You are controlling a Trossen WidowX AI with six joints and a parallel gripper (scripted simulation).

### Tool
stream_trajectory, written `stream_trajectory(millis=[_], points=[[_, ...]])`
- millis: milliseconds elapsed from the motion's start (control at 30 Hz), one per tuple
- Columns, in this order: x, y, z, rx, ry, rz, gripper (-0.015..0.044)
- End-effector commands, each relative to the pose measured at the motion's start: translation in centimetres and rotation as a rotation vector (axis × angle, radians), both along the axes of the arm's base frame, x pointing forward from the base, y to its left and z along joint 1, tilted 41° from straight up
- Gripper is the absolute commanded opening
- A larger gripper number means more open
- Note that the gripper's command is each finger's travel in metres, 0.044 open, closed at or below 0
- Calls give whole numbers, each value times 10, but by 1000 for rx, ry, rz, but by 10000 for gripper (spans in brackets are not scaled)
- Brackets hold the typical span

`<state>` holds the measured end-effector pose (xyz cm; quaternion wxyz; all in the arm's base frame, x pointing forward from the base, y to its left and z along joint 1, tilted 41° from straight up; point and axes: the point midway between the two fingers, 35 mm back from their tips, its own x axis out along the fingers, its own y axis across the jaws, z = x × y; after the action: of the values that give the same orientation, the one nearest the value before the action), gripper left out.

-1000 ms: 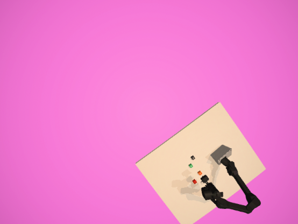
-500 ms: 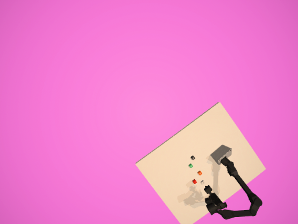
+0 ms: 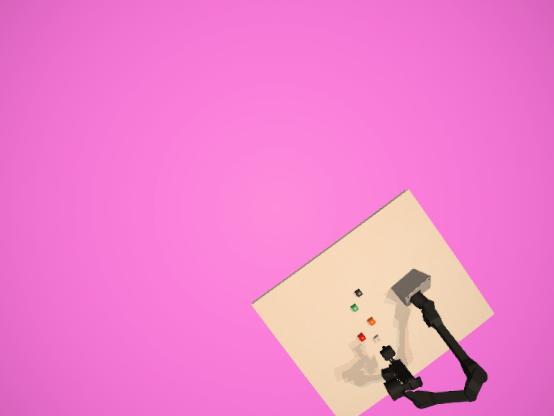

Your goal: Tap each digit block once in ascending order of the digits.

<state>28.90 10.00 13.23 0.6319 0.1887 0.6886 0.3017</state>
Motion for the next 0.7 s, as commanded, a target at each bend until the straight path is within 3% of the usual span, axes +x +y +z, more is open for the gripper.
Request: stream_trajectory(millis=[0, 133, 367, 667], points=[[0, 1, 1, 5, 5, -5, 400], [7, -2, -2, 4, 4, -5, 400], [67, -36, -41, 3, 1, -5, 400], [69, -37, -43, 3, 1, -5, 400]])
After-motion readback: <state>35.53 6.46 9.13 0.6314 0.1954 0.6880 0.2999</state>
